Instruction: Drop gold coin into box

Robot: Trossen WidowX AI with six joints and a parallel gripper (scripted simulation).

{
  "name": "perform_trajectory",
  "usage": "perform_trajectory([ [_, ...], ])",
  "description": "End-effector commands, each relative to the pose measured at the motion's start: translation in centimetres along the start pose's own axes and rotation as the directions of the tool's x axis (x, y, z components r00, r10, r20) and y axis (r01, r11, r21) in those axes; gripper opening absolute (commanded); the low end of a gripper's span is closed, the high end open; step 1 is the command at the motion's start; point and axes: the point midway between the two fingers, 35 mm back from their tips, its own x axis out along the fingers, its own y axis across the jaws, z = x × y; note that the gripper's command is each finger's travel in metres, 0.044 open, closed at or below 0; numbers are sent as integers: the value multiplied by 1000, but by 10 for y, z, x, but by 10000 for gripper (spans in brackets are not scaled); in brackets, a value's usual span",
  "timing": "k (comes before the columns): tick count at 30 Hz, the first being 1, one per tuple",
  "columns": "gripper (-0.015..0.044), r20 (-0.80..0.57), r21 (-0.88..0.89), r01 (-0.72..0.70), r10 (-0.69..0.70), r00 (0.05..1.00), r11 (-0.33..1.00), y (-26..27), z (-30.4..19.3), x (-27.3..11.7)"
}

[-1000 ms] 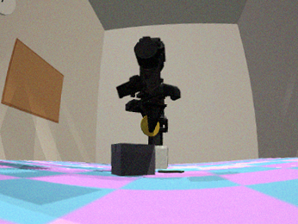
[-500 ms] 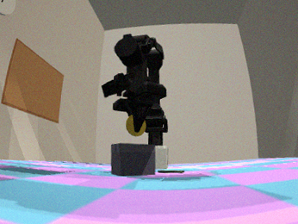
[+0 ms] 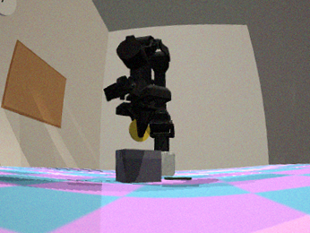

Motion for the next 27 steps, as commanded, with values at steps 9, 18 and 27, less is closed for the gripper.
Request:
perform_trajectory([
  [9,4,0,-2,1,-1,1000,1000,-2,4,2],
  [18,0,-1,0,1,-1,1000,1000,-2,2,2],
  [27,0,-1,1,1,-1,1000,1000,-3,3,7],
])
